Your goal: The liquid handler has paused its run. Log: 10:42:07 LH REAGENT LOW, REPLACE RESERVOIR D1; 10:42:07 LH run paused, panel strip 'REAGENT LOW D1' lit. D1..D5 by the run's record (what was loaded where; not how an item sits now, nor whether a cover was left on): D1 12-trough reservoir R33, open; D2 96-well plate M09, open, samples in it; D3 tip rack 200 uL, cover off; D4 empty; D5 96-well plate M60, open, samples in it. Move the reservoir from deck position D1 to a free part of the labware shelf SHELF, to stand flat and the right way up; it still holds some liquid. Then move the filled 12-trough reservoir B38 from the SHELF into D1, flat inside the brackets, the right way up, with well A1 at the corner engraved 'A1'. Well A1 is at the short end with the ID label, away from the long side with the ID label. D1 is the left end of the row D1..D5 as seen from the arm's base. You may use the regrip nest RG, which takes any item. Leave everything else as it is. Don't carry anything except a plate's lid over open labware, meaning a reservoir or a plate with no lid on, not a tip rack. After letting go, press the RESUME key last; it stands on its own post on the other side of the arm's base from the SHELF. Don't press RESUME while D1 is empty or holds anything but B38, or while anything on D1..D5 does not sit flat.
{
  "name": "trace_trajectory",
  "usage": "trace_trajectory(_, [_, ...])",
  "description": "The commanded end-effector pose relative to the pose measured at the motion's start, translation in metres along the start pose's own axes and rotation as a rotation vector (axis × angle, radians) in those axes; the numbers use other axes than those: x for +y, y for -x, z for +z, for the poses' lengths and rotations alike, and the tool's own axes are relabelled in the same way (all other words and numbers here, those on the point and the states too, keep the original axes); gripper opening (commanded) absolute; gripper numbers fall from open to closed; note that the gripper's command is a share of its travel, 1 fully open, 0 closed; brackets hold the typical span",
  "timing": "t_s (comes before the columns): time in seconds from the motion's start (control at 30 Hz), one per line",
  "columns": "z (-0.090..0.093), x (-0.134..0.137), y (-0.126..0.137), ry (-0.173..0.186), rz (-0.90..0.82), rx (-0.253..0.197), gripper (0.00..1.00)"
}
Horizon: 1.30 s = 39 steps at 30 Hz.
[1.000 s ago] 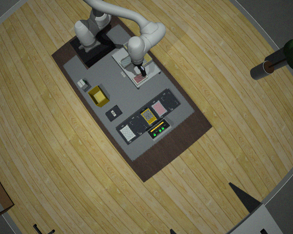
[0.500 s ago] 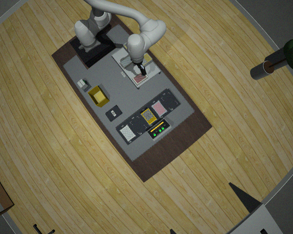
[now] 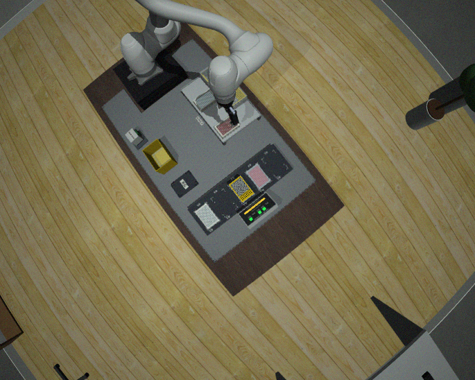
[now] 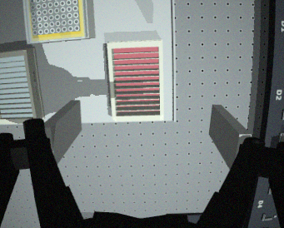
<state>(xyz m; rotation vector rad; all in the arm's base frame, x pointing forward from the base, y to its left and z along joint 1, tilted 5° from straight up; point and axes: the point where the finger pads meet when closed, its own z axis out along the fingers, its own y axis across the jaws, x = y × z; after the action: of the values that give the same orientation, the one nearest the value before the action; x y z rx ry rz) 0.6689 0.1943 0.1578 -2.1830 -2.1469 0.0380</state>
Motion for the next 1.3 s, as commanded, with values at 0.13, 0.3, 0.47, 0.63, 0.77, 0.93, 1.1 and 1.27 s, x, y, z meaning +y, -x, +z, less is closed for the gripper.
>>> trace_trajectory(0.13, [-0.0008, 0.0272, -0.0021, 0.001, 0.115, 0.001, 0.77])
trace_trajectory(0.3, [-0.0008, 0.0272, -0.0021, 0.001, 0.215, 0.001, 0.77])
trace_trajectory(0.47, [-0.0008, 0.0272, -0.0021, 0.001, 0.315, 0.001, 0.77])
trace_trajectory(0.63, [-0.0008, 0.0272, -0.0021, 0.001, 0.415, 0.001, 0.77])
trace_trajectory(0.77, [-0.0008, 0.0272, -0.0021, 0.001, 0.455, 0.001, 0.77])
trace_trajectory(0.93, [-0.0008, 0.0272, -0.0021, 0.001, 0.555, 0.001, 0.77])
trace_trajectory(1.1, [-0.0008, 0.0272, -0.0021, 0.001, 0.655, 0.001, 0.77])
trace_trajectory(1.27, [-0.0008, 0.0272, -0.0021, 0.001, 0.715, 0.001, 0.77])
